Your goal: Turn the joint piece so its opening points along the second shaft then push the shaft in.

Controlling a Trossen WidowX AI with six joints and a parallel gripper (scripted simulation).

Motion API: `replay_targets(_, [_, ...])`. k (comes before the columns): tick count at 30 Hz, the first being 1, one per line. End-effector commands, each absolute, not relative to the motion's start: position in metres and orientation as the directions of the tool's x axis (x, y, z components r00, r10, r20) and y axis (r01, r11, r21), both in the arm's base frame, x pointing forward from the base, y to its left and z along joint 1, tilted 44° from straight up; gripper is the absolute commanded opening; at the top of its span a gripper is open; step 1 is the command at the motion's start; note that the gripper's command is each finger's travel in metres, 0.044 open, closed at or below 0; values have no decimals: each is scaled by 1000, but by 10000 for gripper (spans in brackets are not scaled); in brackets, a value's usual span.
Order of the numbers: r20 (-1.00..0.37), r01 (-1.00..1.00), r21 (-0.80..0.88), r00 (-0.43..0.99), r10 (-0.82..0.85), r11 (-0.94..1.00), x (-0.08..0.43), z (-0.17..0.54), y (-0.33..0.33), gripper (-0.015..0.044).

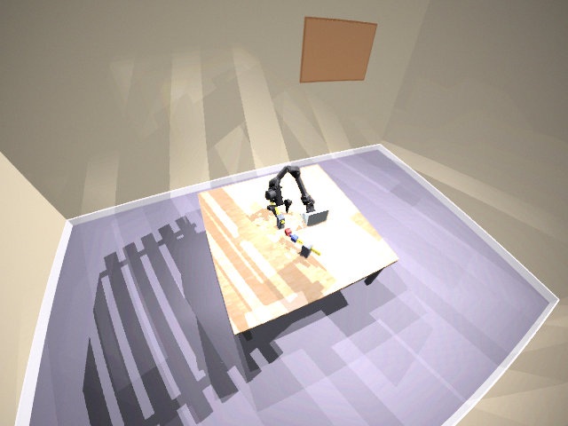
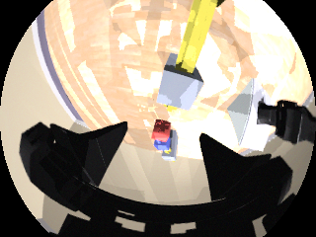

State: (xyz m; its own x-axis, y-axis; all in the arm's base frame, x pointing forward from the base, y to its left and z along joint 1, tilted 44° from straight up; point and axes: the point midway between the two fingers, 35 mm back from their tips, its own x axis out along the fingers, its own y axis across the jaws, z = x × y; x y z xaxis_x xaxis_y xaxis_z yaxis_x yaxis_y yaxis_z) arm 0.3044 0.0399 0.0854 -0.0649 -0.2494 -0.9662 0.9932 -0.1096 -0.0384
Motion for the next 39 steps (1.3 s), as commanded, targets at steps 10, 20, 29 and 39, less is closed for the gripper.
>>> replay_targets(10, [-925, 967, -131, -40, -379, 218, 290, 191, -76, 440])
replay_targets(20, [-900, 921, -217, -61, -431, 324, 264, 228, -113, 440])
replay_targets(29, [-846, 973, -210, -134, -515, 92, 264, 208, -128, 440])
replay_targets(39, [-753, 974, -125, -218, -621, -190, 261, 184, -146, 440])
